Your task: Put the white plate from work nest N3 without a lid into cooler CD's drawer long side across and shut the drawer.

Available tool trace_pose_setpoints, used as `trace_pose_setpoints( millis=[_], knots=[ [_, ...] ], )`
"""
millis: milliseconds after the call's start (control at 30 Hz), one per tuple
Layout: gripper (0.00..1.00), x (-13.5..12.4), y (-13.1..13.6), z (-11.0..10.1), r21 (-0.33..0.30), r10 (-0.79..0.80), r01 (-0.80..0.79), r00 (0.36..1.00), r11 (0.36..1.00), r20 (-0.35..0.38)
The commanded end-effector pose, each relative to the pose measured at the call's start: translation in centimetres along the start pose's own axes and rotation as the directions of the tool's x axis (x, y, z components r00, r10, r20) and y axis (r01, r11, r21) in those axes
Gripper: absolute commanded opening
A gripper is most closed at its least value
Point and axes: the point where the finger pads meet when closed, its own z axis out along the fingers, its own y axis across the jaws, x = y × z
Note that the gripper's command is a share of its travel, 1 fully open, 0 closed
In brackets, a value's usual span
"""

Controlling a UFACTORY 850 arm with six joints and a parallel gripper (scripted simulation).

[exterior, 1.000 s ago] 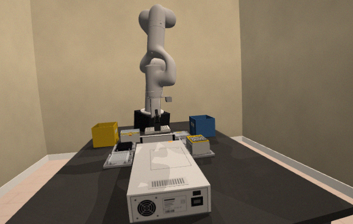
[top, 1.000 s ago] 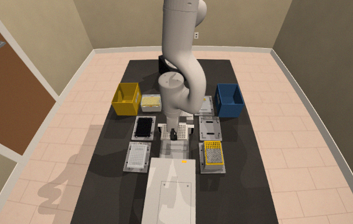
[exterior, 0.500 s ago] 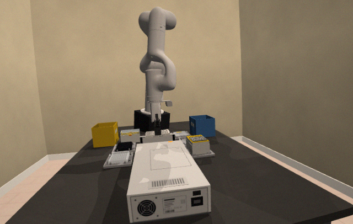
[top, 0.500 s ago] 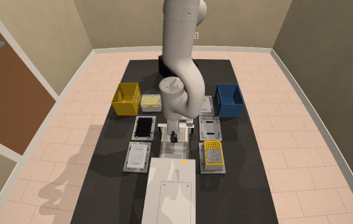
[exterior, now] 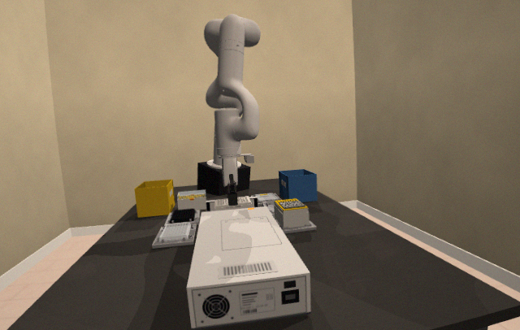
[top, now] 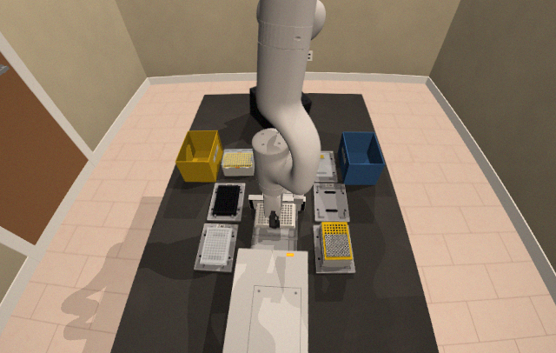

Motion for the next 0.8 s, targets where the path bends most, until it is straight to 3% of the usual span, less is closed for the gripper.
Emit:
trace_pose_setpoints(
  millis=[0,767],
  knots=[
    [0.00,0.0,0.1,0.6,-0.003,0.000,0.000,1.000,1.000,-0.001],
    [0.00,0.0,0.1,3.6,-0.003,0.000,0.000,1.000,1.000,-0.001]
  ],
)
